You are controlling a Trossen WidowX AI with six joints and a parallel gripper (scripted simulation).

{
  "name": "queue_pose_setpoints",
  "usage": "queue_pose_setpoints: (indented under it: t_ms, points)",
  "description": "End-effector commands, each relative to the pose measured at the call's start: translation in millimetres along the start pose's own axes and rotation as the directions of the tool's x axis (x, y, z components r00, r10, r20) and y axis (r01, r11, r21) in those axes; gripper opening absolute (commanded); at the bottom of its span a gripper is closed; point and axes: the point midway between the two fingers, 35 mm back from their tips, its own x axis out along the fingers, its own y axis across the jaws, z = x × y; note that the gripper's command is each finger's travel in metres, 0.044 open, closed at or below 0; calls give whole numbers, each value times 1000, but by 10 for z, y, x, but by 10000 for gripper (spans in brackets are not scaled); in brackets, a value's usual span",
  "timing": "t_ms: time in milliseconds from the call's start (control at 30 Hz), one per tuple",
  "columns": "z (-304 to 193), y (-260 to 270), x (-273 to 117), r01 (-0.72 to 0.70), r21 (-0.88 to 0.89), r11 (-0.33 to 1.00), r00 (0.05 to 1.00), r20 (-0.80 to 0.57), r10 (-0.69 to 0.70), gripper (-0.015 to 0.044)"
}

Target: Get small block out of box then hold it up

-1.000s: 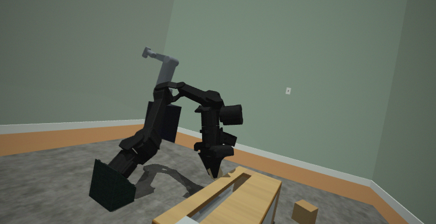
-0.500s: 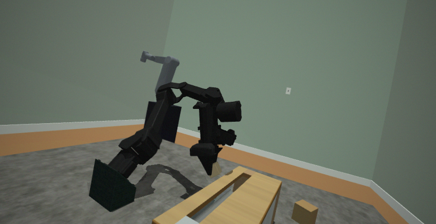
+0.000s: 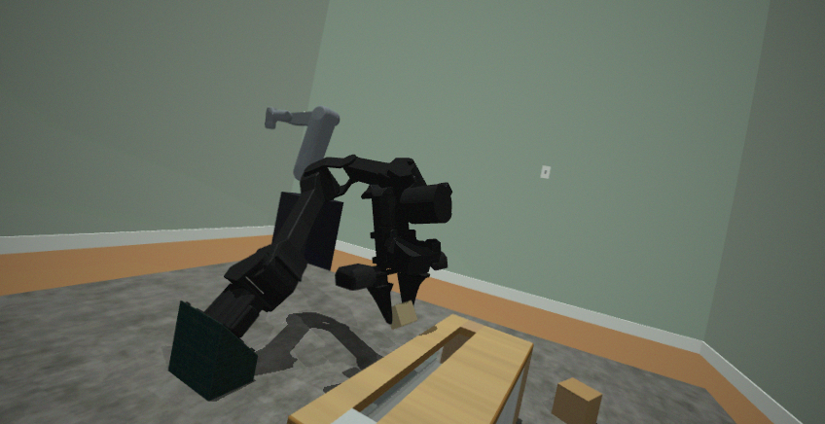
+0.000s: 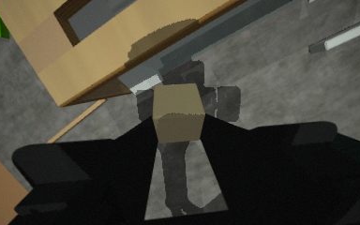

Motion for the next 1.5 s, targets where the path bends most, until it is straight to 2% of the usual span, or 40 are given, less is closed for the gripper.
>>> queue_pose_setpoints:
  t_ms: [0, 167, 367, 767, 1100, 1367, 1467]
  points:
    - [12, 1, -28, -17, 166, 986, 1000, -8, 18, 0]
    - [21, -4, -75, -33, 383, 923, 999, -10, 40, 0]
    - [33, -7, -133, -48, 617, 786, 998, -10, 68, 0]
    - [64, -3, -256, -46, 934, 354, 991, 0, 130, 0]
    - [97, 7, -366, -3, 996, -86, 982, 19, 186, 0]
    - [128, 17, -461, 63, 903, -424, 972, 41, 232, 0]
    - [135, 19, -479, 78, 873, -482, 969, 46, 241, 0]
